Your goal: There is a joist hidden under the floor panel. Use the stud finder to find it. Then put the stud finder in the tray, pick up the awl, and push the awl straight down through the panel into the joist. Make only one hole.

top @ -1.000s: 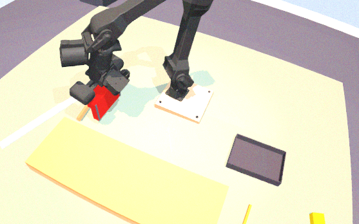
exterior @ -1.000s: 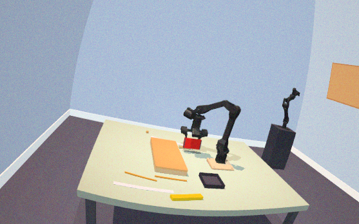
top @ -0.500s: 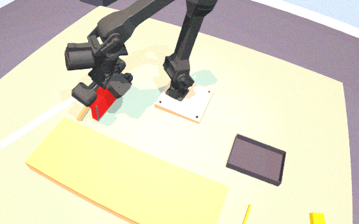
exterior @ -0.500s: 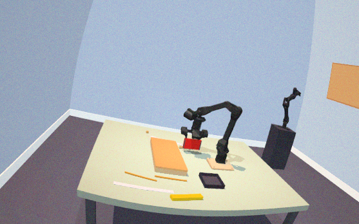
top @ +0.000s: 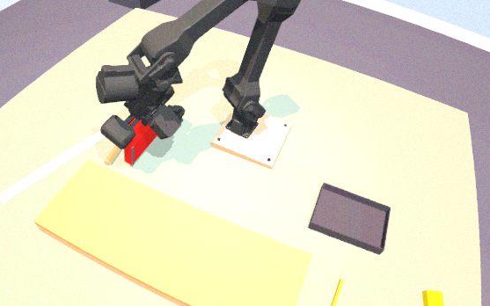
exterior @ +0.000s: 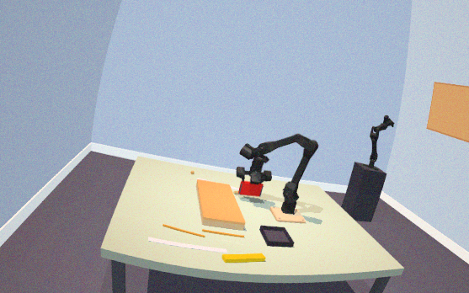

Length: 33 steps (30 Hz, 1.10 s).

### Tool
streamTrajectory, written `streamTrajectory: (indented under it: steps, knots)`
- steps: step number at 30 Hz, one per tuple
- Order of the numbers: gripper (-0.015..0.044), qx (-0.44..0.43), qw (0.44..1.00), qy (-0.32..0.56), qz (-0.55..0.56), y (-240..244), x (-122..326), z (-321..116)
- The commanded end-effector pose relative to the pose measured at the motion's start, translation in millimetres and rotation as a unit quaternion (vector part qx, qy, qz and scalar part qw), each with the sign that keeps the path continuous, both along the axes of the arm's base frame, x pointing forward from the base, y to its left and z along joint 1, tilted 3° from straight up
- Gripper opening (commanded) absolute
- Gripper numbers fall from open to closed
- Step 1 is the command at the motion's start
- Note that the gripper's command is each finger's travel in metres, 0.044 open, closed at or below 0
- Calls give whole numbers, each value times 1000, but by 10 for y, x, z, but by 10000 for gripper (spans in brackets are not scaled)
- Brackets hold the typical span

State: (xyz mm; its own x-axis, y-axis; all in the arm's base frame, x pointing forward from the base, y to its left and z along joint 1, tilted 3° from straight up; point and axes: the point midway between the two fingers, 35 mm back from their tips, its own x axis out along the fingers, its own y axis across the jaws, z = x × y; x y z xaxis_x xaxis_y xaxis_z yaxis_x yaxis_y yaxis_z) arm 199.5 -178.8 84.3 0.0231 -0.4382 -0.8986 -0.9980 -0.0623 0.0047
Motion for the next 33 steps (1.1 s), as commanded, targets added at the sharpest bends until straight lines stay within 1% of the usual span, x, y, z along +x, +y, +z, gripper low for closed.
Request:
streamTrajectory:
  steps: [1,33]
  knots:
    - [0,-23,1000,-8,-3,1,1,33]
    - [0,-135,991,-17,-5,56,0,-3]
